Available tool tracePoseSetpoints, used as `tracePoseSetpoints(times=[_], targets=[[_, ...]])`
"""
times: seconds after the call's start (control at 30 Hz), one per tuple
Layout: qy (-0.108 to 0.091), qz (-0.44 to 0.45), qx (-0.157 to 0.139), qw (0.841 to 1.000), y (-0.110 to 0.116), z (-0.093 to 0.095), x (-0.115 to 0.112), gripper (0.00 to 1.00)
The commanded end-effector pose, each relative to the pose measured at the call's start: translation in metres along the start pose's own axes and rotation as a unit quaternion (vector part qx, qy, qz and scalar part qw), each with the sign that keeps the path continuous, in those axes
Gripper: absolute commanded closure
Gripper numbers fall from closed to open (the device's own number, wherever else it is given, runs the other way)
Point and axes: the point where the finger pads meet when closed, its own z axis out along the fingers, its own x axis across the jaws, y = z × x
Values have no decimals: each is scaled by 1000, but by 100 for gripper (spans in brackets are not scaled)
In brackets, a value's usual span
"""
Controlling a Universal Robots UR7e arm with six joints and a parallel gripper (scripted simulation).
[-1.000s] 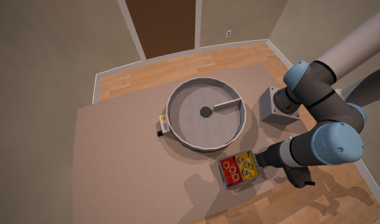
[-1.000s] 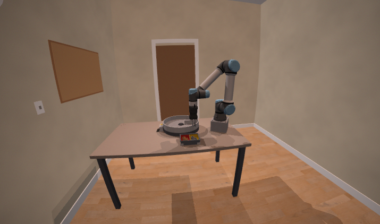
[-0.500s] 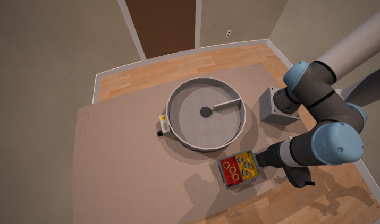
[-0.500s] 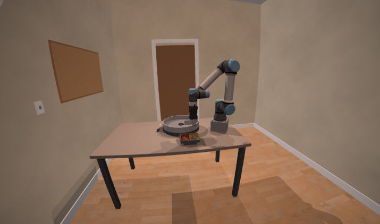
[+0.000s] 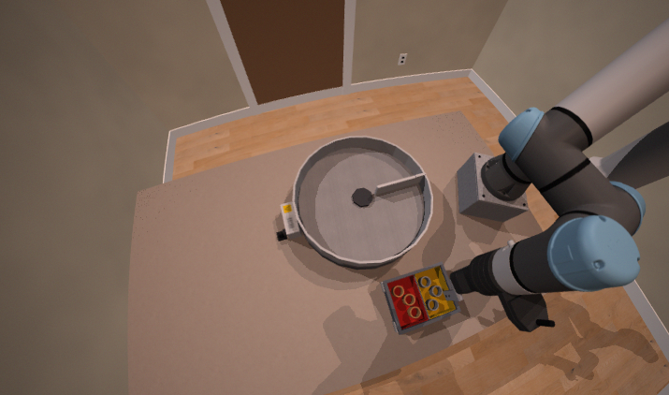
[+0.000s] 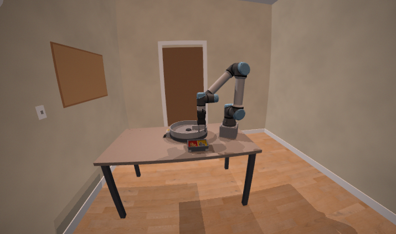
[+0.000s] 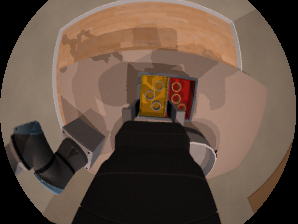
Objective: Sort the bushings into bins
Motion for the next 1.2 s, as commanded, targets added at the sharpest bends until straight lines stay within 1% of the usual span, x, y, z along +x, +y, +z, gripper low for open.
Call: tracePoseSetpoints(times=[0.0, 0.67, 0.83, 0.87, 1.17], targets=[[1, 0, 0, 1000, 0, 0, 0, 0], [1, 0, 0, 1000, 0, 0, 0, 0], [1, 0, 0, 1000, 22, -30, 41, 0], [1, 0, 0, 1000, 24, -32, 44, 0], [1, 0, 0, 1000, 24, -32, 44, 0]])
